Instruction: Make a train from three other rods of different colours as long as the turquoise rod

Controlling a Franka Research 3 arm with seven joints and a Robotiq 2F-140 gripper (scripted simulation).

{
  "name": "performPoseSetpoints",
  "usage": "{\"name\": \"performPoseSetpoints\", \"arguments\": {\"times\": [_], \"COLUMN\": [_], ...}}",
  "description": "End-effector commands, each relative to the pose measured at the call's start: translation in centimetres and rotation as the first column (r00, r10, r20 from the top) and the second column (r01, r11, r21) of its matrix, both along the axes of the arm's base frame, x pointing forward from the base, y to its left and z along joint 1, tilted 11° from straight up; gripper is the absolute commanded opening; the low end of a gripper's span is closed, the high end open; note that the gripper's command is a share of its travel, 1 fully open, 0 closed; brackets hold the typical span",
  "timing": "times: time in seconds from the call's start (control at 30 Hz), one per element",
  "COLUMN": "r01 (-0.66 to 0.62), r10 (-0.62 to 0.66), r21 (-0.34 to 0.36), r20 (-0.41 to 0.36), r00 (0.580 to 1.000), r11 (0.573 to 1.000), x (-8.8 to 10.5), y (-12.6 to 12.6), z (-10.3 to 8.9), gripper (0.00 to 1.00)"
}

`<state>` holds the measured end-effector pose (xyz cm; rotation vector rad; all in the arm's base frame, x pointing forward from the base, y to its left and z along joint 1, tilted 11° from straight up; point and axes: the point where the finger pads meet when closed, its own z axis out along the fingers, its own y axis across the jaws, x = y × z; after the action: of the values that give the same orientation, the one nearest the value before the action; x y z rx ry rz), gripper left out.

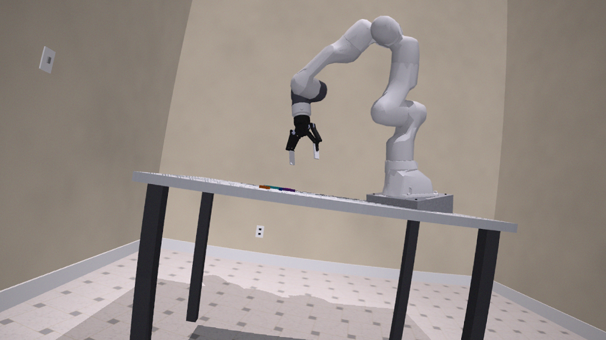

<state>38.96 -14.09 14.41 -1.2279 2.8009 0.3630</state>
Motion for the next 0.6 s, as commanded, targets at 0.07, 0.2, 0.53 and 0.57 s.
{"name": "performPoseSetpoints", "arguments": {"times": [0.07, 0.2, 0.53, 0.57], "r01": [0.065, 0.054, 0.04, 0.04], "r10": [-0.06, -0.046, -0.024, -0.024], "r21": [-0.079, -0.097, -0.119, -0.119], "r20": [0.058, 0.089, 0.14, 0.14], "r00": [0.997, 0.995, 0.99, 0.99], "r11": [0.995, 0.994, 0.992, 0.992], "x": [4.8, 6.7, 9.6, 9.6], "y": [0.7, 2.1, 4.4, 4.4], "z": [-0.5, -0.5, -0.3, -0.3], "gripper": [1.0, 1.0, 1.0, 1.0]}}
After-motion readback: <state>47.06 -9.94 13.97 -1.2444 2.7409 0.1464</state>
